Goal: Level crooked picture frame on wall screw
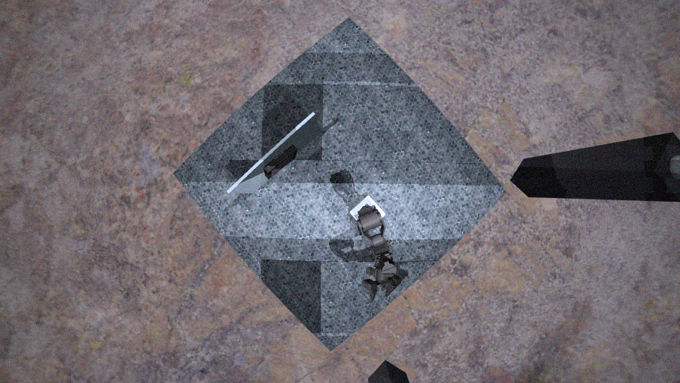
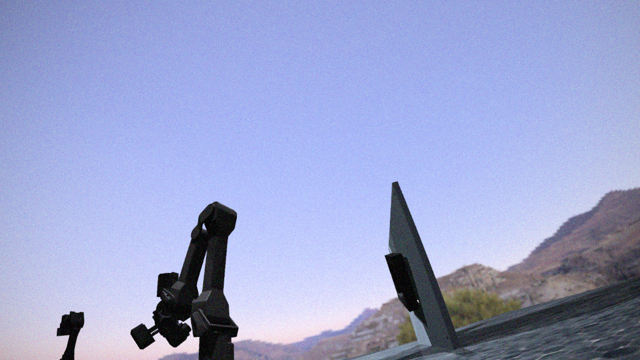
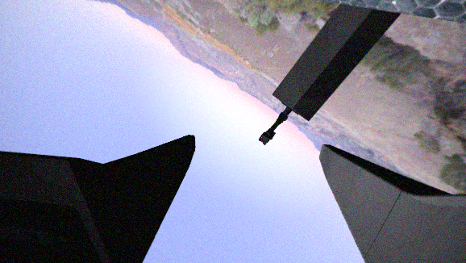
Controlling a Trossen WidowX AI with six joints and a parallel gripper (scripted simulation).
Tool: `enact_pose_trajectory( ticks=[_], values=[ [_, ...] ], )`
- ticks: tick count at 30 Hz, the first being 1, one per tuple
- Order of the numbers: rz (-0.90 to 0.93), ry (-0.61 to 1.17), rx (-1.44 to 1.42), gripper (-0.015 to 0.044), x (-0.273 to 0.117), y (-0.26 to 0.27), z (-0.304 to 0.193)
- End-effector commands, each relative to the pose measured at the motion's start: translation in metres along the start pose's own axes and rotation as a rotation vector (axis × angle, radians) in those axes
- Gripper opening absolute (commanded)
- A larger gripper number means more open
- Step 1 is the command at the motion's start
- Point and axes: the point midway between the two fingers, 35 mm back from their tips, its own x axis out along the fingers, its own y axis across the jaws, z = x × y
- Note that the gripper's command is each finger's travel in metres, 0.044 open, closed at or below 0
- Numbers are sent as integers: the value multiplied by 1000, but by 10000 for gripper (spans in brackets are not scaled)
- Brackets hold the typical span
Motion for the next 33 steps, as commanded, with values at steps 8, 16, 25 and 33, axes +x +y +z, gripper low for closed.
enact_pose_trajectory(
  ticks=[8, 16, 25, 33],
  values=[
    [328, -213, -86, 260, -5, 104, 48],
    [694, -543, -198, 260, -64, 215, 105],
    [1061, -1008, -285, 260, -186, 294, 151],
    [1337, -1491, -290, 260, -315, 306, 159]
  ],
)
